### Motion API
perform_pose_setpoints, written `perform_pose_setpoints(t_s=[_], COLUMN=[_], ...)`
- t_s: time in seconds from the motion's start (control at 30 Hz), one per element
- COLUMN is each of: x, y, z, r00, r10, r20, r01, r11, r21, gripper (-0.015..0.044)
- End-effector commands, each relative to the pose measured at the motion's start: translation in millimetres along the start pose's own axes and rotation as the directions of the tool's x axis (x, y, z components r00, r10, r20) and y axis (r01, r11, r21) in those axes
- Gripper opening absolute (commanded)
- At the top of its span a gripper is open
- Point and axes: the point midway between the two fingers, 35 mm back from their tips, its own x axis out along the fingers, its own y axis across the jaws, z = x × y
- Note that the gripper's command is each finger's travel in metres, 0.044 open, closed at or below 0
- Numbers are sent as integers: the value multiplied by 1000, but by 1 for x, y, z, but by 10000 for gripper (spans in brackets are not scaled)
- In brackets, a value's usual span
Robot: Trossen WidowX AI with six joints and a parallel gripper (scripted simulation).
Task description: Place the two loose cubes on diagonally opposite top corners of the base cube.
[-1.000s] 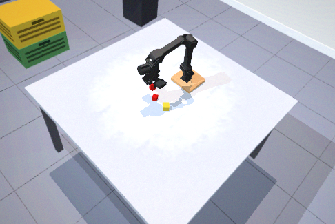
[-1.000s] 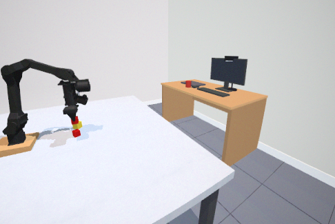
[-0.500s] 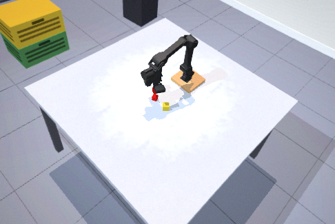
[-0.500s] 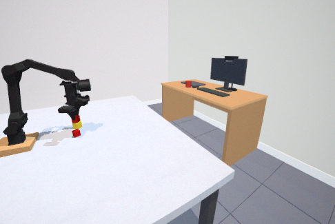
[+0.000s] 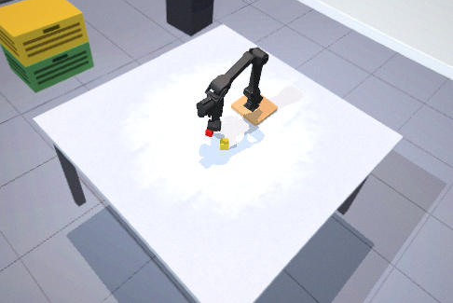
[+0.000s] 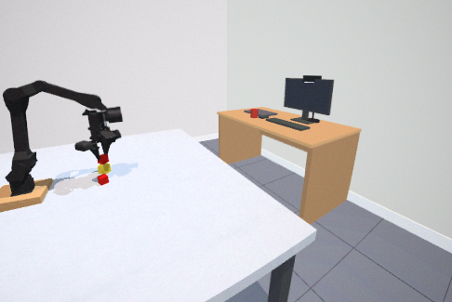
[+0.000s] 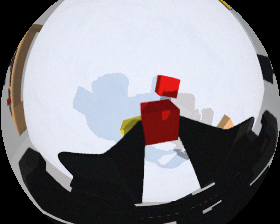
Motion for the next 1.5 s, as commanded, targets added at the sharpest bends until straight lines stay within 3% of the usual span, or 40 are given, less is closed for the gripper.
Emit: perform_pose_setpoints(t_s=[0.0, 0.63, 1.47], x=[2, 9, 32], y=[3, 23, 25], z=[-6, -37, -38], r00=[1000, 1000, 1000], r10=[-4, 1, 1], r20=[0, -4, -5], r01=[4, 2, 2], r11=[995, 822, 815], r21=[97, 570, 579], gripper=[105, 105, 105])
